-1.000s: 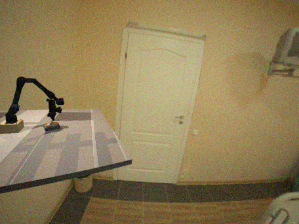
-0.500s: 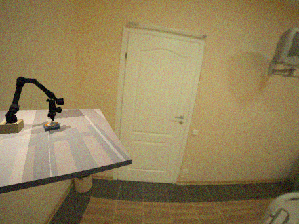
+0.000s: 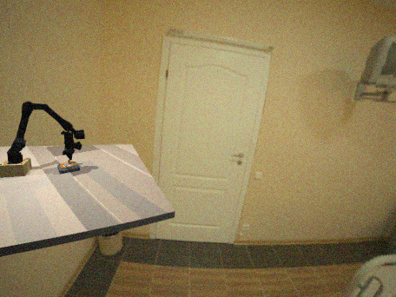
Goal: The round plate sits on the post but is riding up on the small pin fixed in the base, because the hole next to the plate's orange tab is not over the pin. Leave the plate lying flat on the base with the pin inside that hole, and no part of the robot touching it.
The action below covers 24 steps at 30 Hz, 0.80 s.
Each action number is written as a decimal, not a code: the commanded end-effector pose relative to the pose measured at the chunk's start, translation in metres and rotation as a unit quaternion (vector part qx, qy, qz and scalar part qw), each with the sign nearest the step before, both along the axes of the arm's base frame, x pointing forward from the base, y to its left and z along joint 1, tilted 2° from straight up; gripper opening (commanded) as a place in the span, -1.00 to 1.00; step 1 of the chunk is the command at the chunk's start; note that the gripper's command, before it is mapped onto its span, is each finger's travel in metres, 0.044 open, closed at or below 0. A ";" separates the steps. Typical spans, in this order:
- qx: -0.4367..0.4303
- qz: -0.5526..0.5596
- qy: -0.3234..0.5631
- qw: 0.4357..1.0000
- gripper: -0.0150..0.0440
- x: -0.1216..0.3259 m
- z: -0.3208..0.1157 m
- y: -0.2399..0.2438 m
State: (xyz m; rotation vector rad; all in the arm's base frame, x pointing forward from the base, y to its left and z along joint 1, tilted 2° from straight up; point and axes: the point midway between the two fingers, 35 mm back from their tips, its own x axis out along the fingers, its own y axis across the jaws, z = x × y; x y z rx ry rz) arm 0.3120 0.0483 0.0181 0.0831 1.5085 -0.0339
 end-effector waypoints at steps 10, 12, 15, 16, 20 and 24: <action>0.000 -0.002 0.010 1.000 -0.49 -0.007 -0.004 0.000; 0.000 -0.002 0.010 1.000 -0.49 -0.007 -0.004 0.001; 0.000 -0.002 0.010 1.000 -0.49 -0.008 -0.004 0.000; 0.000 -0.002 0.010 1.000 -0.49 -0.008 -0.004 0.000; 0.000 -0.002 0.010 1.000 -0.49 -0.009 -0.004 0.000; 0.000 -0.002 0.010 1.000 -0.49 -0.009 -0.004 0.000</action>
